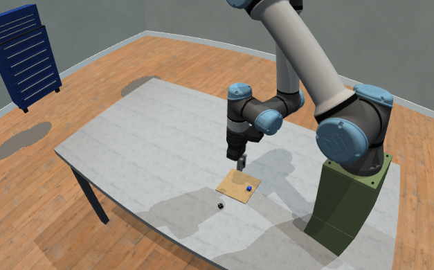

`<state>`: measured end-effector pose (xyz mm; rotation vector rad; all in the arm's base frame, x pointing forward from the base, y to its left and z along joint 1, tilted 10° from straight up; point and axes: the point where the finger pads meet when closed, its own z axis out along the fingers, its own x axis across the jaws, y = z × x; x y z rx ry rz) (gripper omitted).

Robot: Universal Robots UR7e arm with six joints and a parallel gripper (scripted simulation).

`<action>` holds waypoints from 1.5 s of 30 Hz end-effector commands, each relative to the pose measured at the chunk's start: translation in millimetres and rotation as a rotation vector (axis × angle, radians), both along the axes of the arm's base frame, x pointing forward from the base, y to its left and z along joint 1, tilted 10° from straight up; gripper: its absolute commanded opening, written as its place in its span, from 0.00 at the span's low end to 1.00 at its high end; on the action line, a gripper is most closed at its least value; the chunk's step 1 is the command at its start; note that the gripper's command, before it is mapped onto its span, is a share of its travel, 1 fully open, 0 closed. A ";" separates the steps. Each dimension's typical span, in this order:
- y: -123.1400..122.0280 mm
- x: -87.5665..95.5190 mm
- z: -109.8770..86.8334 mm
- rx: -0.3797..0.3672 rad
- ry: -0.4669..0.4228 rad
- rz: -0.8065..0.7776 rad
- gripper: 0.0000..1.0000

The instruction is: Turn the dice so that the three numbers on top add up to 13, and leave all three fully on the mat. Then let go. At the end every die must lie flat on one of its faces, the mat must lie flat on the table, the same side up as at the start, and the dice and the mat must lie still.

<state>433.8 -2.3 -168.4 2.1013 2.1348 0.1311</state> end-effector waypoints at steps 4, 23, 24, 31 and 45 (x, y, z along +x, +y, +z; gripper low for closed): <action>-0.2 1.4 -5.4 0.000 -0.001 0.000 0.34; -2.3 13.2 -71.6 0.000 -0.001 0.000 0.34; -2.5 13.8 -75.4 0.000 -0.001 0.000 0.34; -2.9 16.3 -89.4 0.000 -0.001 0.000 0.34; -3.1 17.2 -94.2 0.000 -0.001 0.000 0.34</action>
